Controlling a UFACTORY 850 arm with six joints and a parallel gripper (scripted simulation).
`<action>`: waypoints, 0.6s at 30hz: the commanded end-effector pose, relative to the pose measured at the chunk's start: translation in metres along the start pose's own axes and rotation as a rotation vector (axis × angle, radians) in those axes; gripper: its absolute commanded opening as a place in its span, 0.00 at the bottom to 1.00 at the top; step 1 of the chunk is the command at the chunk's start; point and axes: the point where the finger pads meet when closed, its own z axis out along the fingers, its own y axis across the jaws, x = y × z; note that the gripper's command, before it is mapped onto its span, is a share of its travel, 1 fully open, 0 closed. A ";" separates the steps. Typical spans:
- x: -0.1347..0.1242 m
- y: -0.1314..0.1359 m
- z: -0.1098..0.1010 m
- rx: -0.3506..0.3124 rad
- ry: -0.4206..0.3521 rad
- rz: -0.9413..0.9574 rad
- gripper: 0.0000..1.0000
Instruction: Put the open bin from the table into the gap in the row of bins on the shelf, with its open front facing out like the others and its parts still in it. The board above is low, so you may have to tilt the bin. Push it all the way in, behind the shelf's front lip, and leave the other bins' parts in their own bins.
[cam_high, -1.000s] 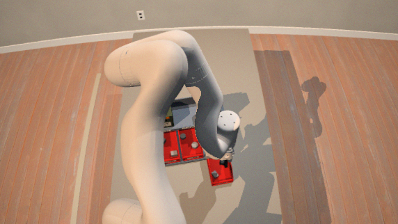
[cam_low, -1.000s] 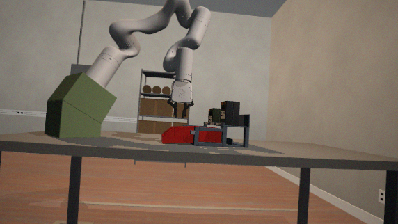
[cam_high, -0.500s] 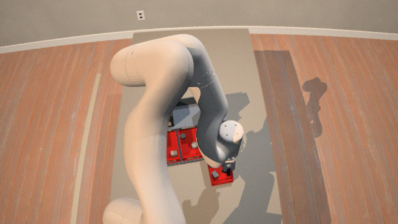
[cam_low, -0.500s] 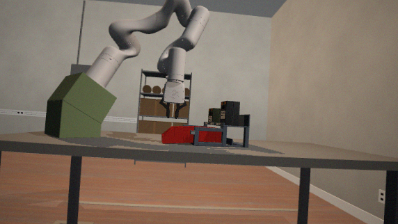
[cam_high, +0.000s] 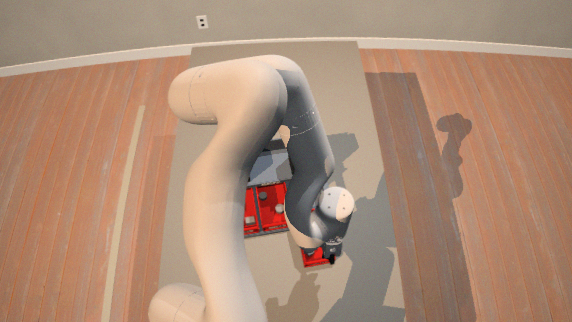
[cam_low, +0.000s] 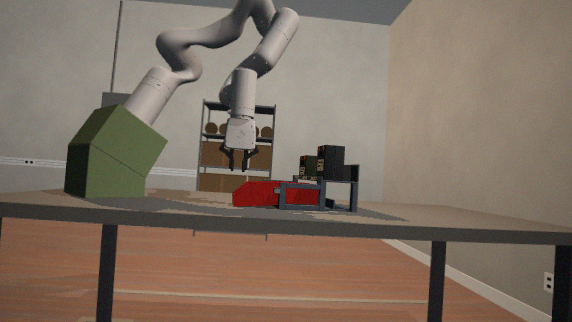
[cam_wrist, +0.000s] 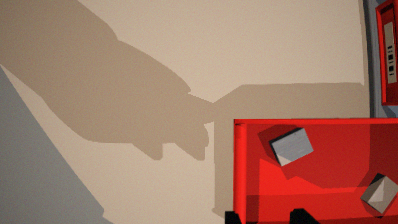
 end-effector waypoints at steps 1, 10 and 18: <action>-0.002 -0.022 0.004 -0.001 -0.001 0.001 0.34; -0.002 -0.022 0.004 -0.001 -0.001 0.001 0.34; -0.001 -0.012 0.002 0.000 -0.001 0.001 0.34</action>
